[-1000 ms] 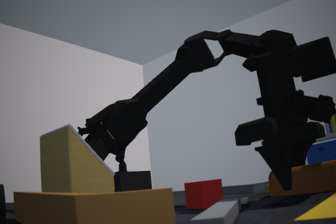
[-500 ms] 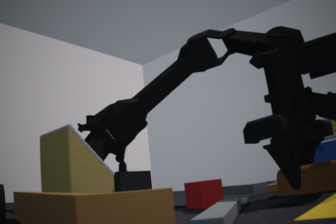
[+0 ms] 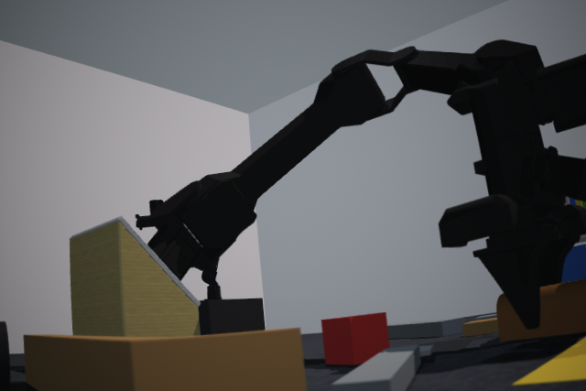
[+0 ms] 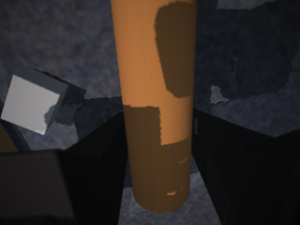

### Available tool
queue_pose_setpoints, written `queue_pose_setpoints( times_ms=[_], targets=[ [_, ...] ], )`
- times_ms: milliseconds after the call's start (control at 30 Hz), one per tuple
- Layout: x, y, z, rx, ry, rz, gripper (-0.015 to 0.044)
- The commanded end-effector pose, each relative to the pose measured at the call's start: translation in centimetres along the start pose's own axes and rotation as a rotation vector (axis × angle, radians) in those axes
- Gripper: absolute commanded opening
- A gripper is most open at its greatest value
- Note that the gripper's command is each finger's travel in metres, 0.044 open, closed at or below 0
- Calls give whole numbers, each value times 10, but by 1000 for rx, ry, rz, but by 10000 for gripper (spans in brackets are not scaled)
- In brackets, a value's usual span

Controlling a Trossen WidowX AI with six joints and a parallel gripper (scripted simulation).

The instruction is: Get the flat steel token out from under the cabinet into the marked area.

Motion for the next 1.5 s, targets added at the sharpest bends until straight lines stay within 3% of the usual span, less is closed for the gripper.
queue_pose_setpoints(
  times_ms=[0, 1467],
  targets=[
    [0, 6, 1, 3, 4, -1, 0],
    [-1, 21, -24, 3, 3, -1, 0]
  ],
)
Point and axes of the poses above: the point midway between the two fingers, 35 mm back from their tips, its own x axis back along the fingers, its own z axis across the jaws, y = z × x, the point moved 2 cm from there along x, back along the fingers, and after that the axes turned 7 degrees about -x, right-handed, at the moved point
